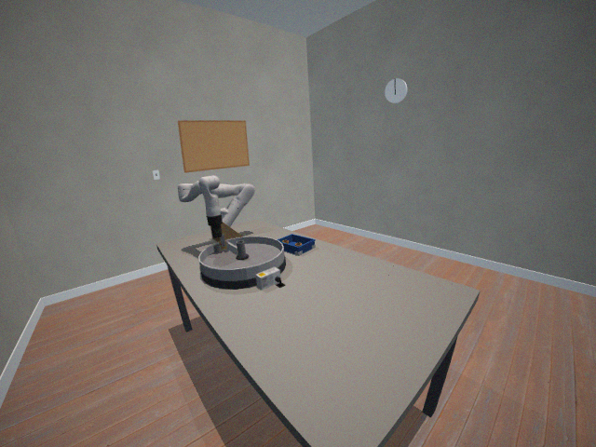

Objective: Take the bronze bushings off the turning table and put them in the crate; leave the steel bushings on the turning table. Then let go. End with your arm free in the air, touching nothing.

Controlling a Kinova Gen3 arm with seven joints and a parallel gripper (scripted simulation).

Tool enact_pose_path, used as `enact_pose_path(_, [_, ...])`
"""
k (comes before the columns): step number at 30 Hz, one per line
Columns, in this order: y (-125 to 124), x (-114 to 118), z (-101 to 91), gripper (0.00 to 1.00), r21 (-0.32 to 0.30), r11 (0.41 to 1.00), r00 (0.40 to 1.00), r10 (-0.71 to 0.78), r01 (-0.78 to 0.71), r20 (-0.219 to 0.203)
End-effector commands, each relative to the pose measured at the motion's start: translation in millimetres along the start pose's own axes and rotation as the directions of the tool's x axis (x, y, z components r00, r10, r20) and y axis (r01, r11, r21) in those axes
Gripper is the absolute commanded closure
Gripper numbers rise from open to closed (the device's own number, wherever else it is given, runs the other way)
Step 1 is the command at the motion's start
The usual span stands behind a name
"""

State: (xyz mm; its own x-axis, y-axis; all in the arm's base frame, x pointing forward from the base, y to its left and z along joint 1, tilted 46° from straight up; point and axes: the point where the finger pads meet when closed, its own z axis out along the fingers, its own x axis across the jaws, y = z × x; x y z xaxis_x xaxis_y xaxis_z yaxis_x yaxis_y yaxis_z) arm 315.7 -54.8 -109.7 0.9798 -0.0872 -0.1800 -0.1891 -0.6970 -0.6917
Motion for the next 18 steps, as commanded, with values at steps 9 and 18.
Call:
enact_pose_path(9, [0.4,0.3,-5.5,1.00,-0.002,1.000,1.000,0.000,0.000,-0.001])
enact_pose_path(18, [0.4,0.3,-8.5,1.00,-0.002,1.000,1.000,0.000,0.000,-0.001])
